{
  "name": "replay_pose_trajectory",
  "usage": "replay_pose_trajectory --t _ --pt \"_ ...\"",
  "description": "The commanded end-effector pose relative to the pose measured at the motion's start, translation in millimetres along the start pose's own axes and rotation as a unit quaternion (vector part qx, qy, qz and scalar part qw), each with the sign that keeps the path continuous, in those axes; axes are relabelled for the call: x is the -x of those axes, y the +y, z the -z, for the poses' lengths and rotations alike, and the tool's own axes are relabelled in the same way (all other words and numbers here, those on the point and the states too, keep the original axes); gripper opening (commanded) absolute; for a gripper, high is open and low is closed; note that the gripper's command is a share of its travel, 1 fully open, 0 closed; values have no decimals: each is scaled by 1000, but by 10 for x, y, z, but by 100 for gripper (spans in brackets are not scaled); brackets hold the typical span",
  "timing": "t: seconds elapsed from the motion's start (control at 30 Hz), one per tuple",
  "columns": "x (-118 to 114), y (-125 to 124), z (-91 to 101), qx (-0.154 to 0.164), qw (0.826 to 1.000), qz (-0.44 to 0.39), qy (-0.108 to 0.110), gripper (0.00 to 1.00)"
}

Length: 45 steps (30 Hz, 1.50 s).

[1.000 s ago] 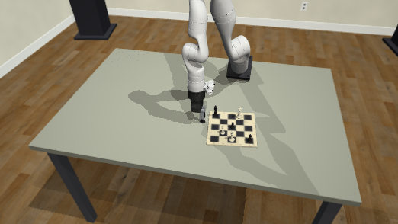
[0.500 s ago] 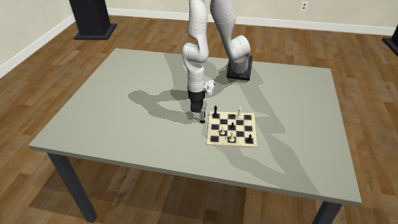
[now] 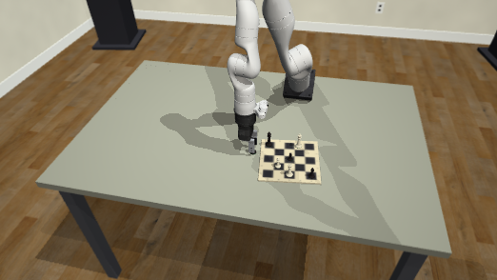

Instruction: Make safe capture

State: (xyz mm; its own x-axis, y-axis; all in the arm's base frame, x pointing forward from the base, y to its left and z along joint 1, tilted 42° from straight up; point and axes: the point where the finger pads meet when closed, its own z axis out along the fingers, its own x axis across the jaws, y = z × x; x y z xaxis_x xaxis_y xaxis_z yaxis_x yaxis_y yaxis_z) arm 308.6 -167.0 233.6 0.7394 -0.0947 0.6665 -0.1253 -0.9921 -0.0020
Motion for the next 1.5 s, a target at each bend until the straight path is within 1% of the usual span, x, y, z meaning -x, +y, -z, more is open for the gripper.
replay_pose_trajectory --t 0.0,0.53,0.67,0.83,1.03,1.1,1.3,1.47 --pt "-2 2 1 0 1000 0 0 79" --pt "-2 2 25 0 1000 0 0 79" --pt "-2 2 82 0 1000 0 0 79" --pt "-2 2 215 0 1000 0 0 79" --pt "-1 2 434 0 1000 0 0 79" --pt "-1 2 434 0 1000 0 0 79" --pt "-1 2 658 0 1000 0 0 79" --pt "-1 1 802 0 1000 0 0 79"
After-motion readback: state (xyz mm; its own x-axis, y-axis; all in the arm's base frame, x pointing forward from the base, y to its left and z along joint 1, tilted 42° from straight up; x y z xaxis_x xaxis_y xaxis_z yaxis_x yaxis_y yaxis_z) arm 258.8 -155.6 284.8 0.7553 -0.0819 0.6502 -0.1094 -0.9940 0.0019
